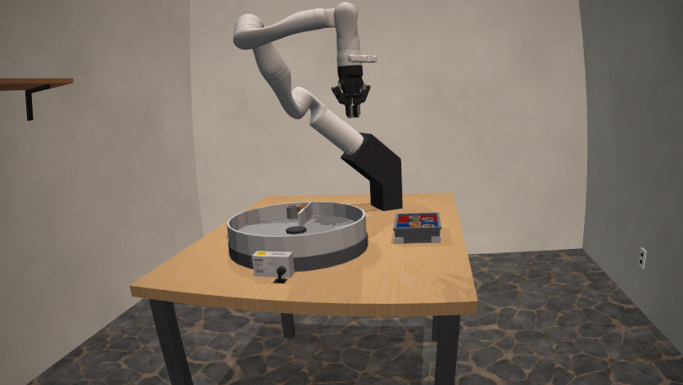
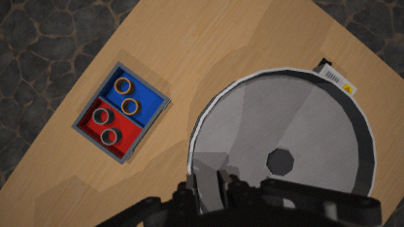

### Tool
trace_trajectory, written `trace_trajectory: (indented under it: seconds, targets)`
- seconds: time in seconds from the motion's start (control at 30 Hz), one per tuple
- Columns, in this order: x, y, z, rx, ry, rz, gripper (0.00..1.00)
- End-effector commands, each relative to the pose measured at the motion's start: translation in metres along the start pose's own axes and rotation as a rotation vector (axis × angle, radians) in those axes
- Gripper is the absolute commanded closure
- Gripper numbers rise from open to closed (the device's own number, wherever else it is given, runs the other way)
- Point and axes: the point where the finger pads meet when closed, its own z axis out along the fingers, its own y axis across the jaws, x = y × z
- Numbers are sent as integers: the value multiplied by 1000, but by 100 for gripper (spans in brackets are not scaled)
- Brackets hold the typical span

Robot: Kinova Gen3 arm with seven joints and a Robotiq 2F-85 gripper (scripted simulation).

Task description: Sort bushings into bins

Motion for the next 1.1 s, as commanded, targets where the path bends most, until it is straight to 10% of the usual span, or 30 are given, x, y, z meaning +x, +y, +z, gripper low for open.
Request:
trace_trajectory:
  seconds: [0.0,0.57,1.07]
  targets:
    - [0,0,-1,0,2,0,82]
    - [0,0,-1,0,2,0,82]
    - [-80,37,80,-4,2,-130,82]
